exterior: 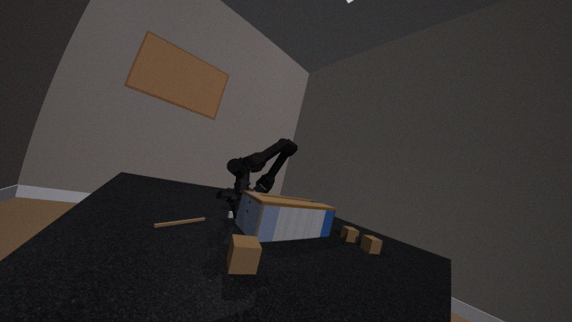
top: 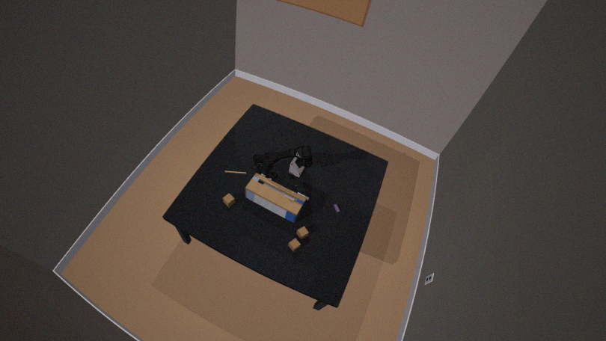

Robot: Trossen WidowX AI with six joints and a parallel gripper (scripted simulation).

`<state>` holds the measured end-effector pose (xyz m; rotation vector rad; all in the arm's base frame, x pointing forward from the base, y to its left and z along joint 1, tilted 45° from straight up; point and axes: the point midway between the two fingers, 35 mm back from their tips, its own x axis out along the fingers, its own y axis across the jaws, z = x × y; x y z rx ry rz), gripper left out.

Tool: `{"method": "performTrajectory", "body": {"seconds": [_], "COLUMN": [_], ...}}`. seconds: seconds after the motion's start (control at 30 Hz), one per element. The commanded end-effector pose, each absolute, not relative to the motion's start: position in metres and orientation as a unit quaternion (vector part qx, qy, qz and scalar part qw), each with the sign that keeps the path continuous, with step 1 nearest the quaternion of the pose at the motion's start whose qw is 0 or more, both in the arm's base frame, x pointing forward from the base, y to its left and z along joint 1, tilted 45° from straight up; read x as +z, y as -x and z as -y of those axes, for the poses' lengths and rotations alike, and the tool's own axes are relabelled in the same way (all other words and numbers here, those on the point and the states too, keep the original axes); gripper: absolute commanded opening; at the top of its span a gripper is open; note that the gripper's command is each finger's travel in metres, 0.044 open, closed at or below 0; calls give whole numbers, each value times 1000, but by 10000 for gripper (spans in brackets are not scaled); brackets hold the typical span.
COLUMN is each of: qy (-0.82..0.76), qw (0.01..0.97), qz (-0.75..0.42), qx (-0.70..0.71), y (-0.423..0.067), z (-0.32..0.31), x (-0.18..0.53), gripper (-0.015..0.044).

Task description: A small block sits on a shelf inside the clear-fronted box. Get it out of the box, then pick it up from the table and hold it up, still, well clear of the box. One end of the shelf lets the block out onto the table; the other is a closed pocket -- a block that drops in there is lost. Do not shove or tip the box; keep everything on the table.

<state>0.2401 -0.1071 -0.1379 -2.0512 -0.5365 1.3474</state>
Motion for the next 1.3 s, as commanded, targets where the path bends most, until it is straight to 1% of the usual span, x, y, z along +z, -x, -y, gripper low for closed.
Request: {"method": "performTrajectory", "body": {"seconds": [0.0, 0.1, 0.17, 0.2, 0.63, 0.8, 1.27], "qy": [774, 774, 779, 784, 777, 776, 751], "qw": [314, 314, 311, 308, 310, 311, 373], "qz": [203, 203, 200, 197, 202, 201, 90], "qx": [511, 511, 506, 501, 509, 510, 538], "y": [-239, -239, -241, -243, -241, -241, -239], "z": [105, 105, 109, 115, 149, 151, 174], "x": [-139, -139, -136, -132, -96, -93, -38], "gripper": [75, 55, 3, 0, 0, 0, 0]}}
